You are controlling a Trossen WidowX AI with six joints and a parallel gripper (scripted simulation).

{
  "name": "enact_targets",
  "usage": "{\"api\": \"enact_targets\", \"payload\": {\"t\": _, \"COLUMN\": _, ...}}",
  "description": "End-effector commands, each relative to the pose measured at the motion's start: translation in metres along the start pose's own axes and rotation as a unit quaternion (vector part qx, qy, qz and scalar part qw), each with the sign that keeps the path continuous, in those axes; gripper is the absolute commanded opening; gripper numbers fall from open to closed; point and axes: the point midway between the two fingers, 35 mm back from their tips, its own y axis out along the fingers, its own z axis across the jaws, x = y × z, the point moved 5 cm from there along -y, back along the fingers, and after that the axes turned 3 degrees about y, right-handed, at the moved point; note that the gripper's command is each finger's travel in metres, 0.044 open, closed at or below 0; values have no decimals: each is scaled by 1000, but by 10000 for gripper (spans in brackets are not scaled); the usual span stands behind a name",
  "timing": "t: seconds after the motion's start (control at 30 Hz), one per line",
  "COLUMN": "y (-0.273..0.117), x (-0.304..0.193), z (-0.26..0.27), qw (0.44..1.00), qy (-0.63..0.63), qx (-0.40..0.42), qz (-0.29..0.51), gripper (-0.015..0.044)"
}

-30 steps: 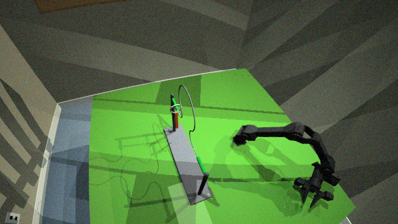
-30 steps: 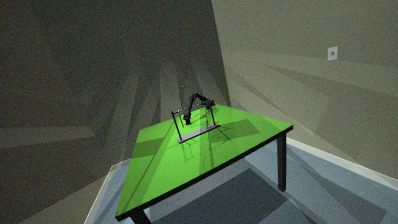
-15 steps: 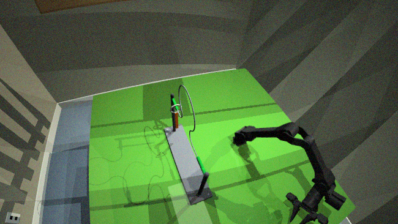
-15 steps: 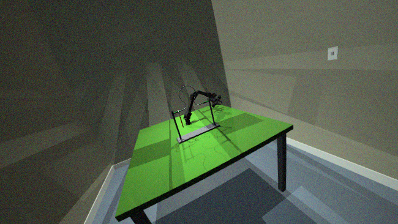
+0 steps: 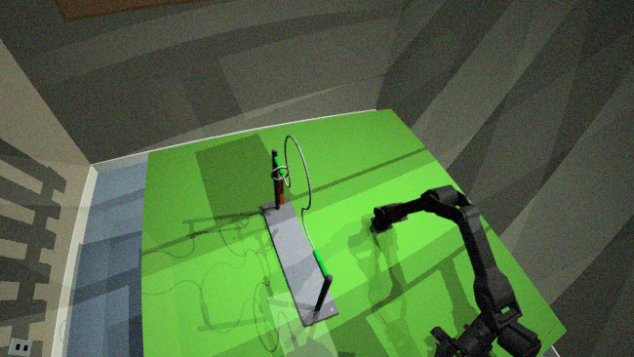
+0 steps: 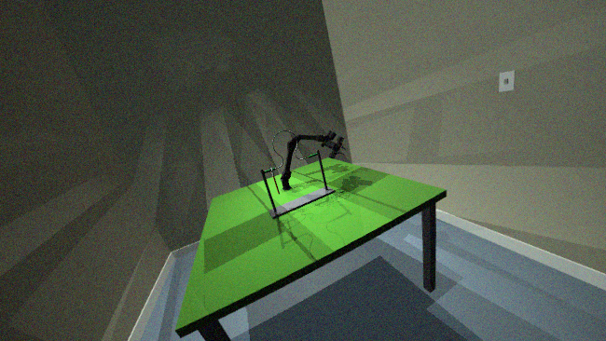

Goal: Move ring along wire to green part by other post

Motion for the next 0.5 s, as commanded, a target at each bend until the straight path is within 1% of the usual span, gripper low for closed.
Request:
{"api": "enact_targets", "payload": {"t": 0.0, "y": 15, "x": -32, "z": -18, "qw": 998, "qy": 55, "qx": -6, "qz": 4, "gripper": 160}}
{"api": "enact_targets", "payload": {"t": 0.23, "y": 40, "x": -103, "z": -49, "qw": 987, "qy": 155, "qx": -30, "qz": 20, "gripper": 160}}
{"api": "enact_targets", "payload": {"t": 0.47, "y": 53, "x": -180, "z": -74, "qw": 967, "qy": 242, "qx": -71, "qz": 39, "gripper": 160}}
